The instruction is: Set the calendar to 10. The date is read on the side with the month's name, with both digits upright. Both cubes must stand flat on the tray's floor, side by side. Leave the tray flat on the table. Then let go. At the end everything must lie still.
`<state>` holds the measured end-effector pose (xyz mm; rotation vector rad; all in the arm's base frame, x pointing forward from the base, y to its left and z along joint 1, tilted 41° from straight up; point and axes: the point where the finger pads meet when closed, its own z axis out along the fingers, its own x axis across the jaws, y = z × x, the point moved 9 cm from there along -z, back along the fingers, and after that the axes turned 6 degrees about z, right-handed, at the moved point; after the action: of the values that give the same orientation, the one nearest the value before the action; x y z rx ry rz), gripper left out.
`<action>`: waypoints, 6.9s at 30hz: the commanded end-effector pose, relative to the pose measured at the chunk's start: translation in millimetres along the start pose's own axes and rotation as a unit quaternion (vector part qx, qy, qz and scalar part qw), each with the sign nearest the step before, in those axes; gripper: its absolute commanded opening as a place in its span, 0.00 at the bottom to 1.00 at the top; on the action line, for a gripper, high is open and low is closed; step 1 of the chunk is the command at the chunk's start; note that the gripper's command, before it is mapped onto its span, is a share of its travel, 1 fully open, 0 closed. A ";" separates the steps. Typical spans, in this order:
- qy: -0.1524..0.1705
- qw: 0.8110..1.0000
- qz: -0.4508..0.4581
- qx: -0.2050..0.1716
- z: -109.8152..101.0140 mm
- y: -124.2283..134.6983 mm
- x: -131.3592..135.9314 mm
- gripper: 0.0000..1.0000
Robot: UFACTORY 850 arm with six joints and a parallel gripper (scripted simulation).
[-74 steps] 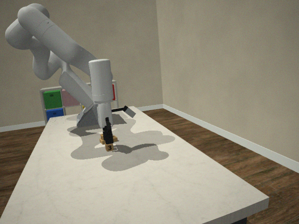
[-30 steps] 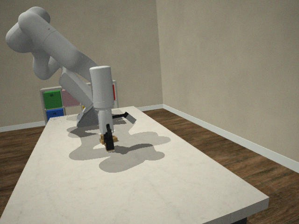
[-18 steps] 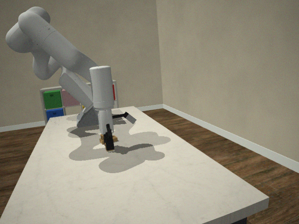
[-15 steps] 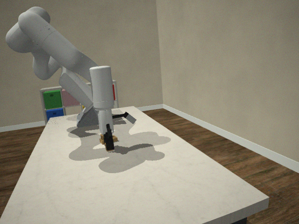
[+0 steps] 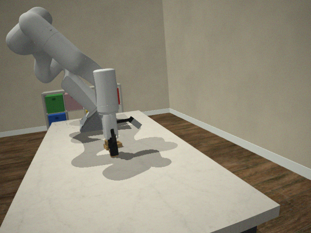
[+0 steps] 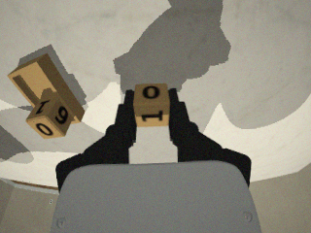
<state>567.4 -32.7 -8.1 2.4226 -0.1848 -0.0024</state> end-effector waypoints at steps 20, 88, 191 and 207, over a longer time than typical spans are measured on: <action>0.001 1.000 0.000 0.000 -0.8 -0.1 0.6 0.27; 0.001 0.940 -0.341 -0.002 -101.4 41.8 -26.2 0.27; 0.001 0.643 -0.766 0.000 -5.1 99.7 -76.6 0.27; 0.001 0.643 -0.766 0.000 -5.1 99.7 -76.6 0.27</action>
<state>478.1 -93.9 56.6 1.8104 1.8489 -0.7379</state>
